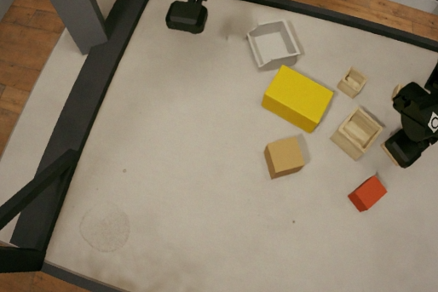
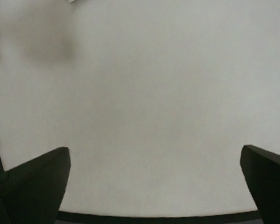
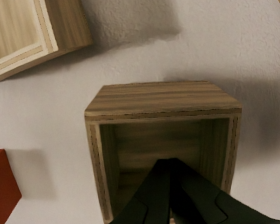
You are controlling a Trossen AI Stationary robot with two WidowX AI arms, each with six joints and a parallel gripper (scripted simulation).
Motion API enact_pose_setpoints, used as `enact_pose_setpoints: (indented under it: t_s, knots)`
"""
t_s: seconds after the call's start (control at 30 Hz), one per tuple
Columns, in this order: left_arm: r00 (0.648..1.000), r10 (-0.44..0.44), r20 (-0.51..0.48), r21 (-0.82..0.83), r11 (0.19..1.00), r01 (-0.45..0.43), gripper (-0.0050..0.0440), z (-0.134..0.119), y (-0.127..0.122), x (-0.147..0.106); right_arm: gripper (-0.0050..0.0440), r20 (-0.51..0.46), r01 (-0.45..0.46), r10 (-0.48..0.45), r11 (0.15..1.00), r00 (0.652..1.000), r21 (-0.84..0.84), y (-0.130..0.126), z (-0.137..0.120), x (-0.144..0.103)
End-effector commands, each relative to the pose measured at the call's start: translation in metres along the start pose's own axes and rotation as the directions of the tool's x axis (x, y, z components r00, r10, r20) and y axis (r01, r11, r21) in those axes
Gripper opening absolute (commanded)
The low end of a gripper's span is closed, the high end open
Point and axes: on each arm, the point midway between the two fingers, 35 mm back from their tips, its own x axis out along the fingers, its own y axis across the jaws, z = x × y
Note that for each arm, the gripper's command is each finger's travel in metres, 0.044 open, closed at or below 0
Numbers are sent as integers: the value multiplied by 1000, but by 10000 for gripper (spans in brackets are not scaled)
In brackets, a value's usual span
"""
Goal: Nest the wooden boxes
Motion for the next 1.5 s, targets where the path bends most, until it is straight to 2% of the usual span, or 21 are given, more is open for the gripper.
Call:
enact_pose_setpoints:
  t_s: [0.0, 0.2, 0.23, 0.5, 0.57, 0.63, 1.13, 1.47]
  knots:
    - [1000, -1, 12, -6, 1000, 1, 400, 3, 2, -3, -50, -4, -7, 7, 1000, 1000, -2, 1, 0, 3]
    - [1000, -1, 12, -6, 1000, 1, 400, 3, 2, -3, -50, -3, -7, 7, 1000, 1000, -2, 1, 0, 9]
    - [1000, -1, 12, -6, 1000, 1, 400, 3, 2, -3, 24, 2, -14, 14, 1000, 1000, 4, 3, 1, 8]
    - [1000, -1, 12, -6, 1000, 1, 400, 3, 2, -3, 216, 2, -14, 14, 1000, 1000, 4, 3, 1, 8]
    - [1000, -1, 12, -6, 1000, 1, 400, 3, 2, -3, 216, 2, -14, 14, 1000, 1000, 4, 3, 1, 8]
    - [1000, -1, 12, -6, 1000, 1, 400, 3, 2, -3, 247, 2, -14, 14, 1000, 1000, 4, 3, 1, 8]
    - [1000, -1, 12, -6, 1000, 1, 400, 3, 2, -3, 247, 3, -22, 22, 1000, 1000, 12, 6, 2, 4]
    - [1000, -1, 12, -6, 1000, 1, 400, 3, 2, -3, 247, 3, -24, 24, 1000, 1000, 17, 9, 2, -35]
